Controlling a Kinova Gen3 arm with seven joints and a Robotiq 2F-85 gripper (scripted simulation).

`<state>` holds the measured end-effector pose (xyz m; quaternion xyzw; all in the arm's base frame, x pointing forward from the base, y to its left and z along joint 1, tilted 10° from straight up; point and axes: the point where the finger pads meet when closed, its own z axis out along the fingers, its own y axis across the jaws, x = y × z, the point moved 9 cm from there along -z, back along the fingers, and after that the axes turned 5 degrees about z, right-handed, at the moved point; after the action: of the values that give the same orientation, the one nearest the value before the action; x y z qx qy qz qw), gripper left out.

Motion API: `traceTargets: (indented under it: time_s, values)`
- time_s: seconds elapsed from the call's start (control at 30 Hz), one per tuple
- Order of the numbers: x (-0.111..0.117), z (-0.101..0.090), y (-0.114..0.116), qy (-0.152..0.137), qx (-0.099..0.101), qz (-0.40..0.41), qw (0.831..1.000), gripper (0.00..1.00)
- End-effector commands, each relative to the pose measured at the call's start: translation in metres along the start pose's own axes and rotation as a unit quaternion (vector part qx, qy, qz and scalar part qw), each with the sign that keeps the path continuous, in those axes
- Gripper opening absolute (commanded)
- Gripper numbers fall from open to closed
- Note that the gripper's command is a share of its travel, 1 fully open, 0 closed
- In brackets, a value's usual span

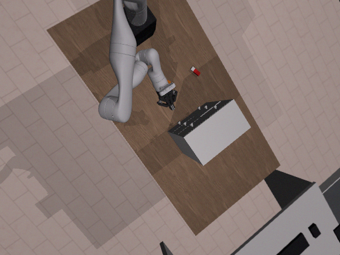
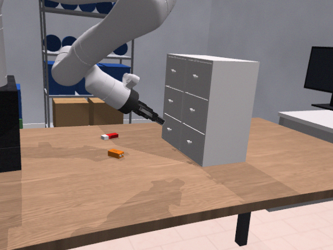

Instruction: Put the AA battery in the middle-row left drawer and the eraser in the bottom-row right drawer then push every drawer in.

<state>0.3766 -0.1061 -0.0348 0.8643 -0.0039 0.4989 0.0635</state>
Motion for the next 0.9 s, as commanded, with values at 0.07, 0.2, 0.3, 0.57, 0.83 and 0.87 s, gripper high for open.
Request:
traceTargets:
  time_s: [0.07,0.2,0.3,0.57,0.83,0.87]
  values:
    - [-0.0008,0.0005,-0.0002,0.002,0.000,0.000,1.000,0.00]
    - [-0.0012,0.0007,-0.0001,0.004,0.000,0.000,1.000,0.00]
    - [-0.0014,0.0009,-0.0001,0.004,0.001,0.000,1.000,0.00]
    - [-0.0016,0.0010,-0.0001,0.005,0.001,0.000,1.000,0.00]
    - [-0.0016,0.0010,-0.0001,0.005,0.001,0.000,1.000,0.33]
    - [-0.0016,0.0010,-0.0001,0.005,0.001,0.000,1.000,0.33]
